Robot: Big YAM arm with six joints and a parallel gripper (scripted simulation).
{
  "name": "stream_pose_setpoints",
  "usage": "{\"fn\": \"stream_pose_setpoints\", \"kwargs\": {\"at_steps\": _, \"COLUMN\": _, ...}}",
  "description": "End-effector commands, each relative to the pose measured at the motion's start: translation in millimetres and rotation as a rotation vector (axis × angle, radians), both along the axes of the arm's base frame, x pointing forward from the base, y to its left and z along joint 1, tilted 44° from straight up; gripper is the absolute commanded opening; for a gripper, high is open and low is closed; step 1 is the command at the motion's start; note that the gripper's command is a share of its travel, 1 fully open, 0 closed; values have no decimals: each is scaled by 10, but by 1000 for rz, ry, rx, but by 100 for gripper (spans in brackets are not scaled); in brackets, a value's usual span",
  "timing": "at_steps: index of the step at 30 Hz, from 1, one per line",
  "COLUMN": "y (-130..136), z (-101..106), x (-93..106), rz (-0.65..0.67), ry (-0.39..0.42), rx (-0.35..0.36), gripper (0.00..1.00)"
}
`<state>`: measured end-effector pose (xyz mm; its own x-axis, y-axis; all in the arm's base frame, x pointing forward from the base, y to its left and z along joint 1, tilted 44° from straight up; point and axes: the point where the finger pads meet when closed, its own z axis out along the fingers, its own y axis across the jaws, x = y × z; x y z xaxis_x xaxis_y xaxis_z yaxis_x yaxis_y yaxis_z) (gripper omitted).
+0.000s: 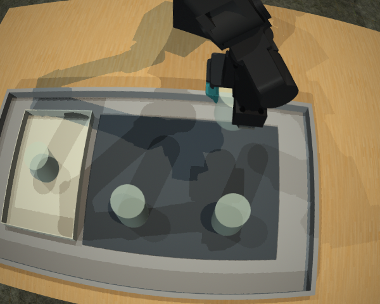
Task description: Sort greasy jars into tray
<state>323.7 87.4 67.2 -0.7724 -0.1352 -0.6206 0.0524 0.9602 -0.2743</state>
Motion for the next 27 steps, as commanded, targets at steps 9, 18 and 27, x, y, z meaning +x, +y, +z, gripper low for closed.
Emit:
{"fn": "stream_pose_setpoints", "kwargs": {"at_steps": 9, "y": 75, "z": 80, "x": -7, "rz": 12, "ry": -20, "rx": 14, "gripper": 0}}
{"fn": "stream_pose_setpoints", "kwargs": {"at_steps": 18, "y": 155, "z": 153, "x": -35, "rz": 12, "ry": -20, "rx": 14, "gripper": 0}}
{"fn": "stream_pose_setpoints", "kwargs": {"at_steps": 27, "y": 205, "z": 232, "x": -7, "rz": 12, "ry": -20, "rx": 14, "gripper": 0}}
